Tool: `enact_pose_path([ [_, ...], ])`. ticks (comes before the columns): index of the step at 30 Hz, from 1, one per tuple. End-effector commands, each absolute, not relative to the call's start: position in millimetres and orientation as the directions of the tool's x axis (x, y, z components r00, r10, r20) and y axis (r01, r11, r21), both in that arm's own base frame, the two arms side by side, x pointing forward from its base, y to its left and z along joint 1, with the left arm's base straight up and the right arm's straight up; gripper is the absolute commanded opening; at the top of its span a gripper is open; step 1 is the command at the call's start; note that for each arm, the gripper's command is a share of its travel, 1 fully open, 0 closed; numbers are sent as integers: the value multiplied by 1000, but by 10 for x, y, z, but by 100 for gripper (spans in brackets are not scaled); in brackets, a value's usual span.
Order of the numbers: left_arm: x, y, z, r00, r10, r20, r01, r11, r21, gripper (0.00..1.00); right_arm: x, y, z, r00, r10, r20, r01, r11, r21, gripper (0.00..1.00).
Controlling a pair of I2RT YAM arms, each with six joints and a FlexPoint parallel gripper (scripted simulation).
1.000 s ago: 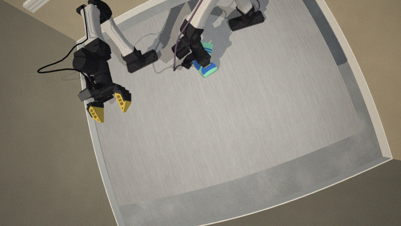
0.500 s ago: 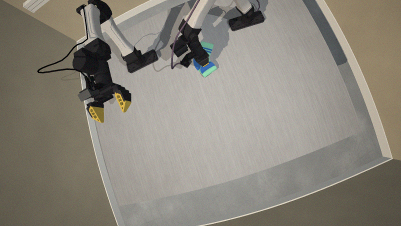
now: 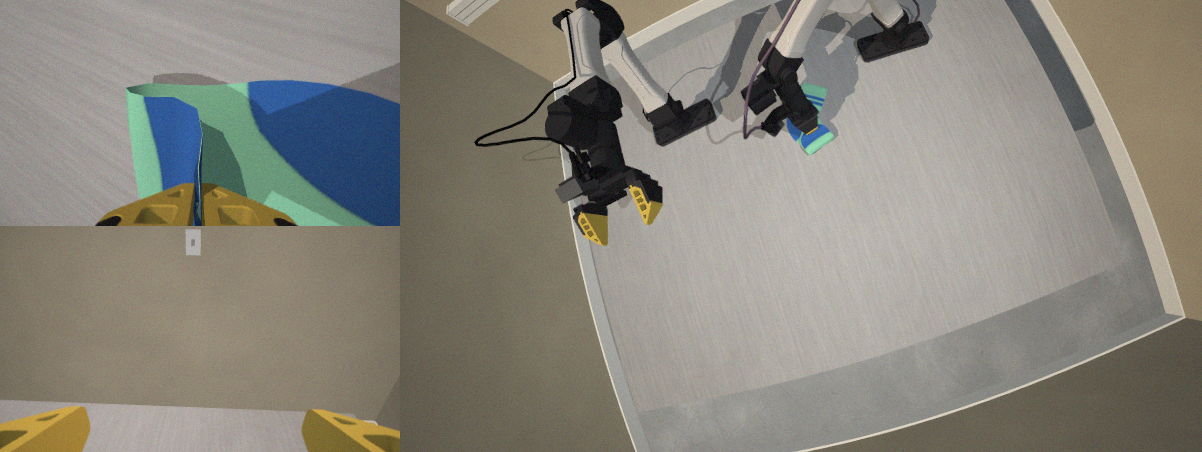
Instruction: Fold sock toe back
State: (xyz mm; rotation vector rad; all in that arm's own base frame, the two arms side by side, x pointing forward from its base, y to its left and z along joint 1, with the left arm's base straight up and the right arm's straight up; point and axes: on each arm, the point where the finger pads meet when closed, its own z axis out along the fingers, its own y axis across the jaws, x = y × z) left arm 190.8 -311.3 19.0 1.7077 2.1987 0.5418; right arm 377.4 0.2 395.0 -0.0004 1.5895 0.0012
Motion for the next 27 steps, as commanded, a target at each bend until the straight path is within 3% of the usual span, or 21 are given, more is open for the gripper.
enact_pose_path([
  [1, 1863, -3122, -6, -249, 968, -3, 844, 219, 490, 5, 3754, 0, 4021, 0, 0, -1000, 0, 1000, 0, 100],
  [11, 1876, -3176, 96, -246, 969, -23, 845, 226, 484, 5, 3754, 0, 4021, 0, 0, -1000, 0, 1000, 0, 100],
  [12, 1876, -3176, 96, -246, 969, -22, 845, 225, 484, 39, 3754, 0, 4021, 0, 0, -1000, 0, 1000, 0, 100],
  [27, 1759, -3194, 376, -247, 968, -30, 847, 231, 479, 39, 3754, 0, 4021, 0, 0, -1000, 0, 1000, 0, 100],
])
